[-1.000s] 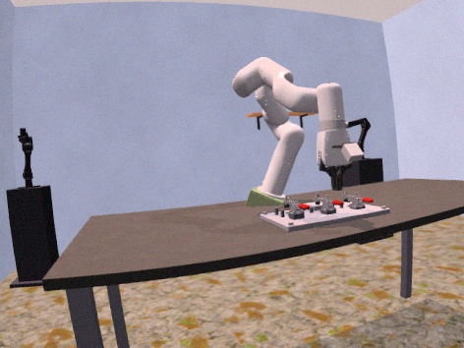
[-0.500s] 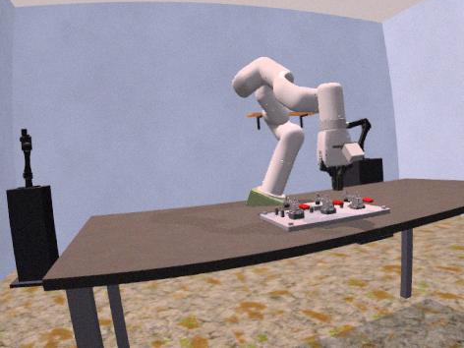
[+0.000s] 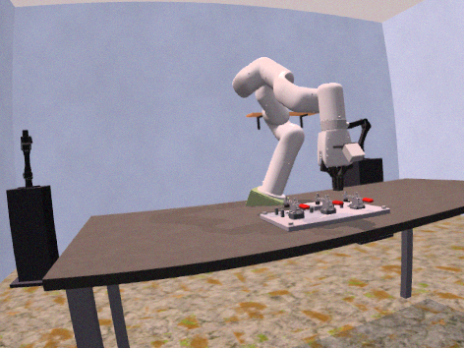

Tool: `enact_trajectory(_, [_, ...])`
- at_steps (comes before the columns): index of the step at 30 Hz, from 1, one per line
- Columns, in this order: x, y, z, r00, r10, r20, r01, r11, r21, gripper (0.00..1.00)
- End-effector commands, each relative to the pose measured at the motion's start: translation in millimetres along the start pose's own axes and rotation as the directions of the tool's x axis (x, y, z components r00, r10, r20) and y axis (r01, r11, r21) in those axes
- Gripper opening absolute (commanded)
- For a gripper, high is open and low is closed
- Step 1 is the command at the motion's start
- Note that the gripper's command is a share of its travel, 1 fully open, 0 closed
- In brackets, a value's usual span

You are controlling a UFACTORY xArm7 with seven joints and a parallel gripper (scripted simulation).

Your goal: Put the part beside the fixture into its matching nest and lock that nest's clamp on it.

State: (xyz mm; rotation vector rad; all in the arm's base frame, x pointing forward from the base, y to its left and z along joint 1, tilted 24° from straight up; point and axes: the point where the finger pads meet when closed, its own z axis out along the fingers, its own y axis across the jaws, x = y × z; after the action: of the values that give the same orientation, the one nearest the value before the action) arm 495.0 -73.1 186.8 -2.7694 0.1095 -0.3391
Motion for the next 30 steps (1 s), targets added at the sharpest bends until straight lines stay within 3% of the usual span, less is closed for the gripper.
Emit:
enact_trajectory(1, [1,0,2,1.0,0.0,-0.003,0.0,1.0,-0.001,0.0])
enact_trajectory(30, [1,0,13,1.0,0.0,-0.003,0.0,1.0,-0.001,0.0])
